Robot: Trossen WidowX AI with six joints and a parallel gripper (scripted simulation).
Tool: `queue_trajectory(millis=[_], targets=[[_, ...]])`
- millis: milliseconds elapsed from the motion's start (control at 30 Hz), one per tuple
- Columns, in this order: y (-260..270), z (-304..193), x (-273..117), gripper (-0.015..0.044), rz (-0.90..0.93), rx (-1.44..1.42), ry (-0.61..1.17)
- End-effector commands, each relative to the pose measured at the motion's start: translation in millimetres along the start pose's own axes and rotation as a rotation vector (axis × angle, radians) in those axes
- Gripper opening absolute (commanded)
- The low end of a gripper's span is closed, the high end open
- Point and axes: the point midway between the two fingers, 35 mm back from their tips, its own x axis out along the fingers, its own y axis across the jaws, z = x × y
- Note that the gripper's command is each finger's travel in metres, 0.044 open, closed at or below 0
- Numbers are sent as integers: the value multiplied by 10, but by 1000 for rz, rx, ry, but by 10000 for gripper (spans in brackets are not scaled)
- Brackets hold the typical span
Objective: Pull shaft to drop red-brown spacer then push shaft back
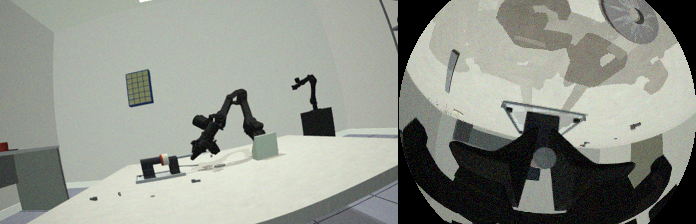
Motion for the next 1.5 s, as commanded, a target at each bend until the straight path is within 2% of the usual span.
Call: queue_trajectory(millis=[0, 1467], targets=[[0, 4, -6, 0, 0, -6, 0], [0, 40, -41, 0, 0, -6, 0]])
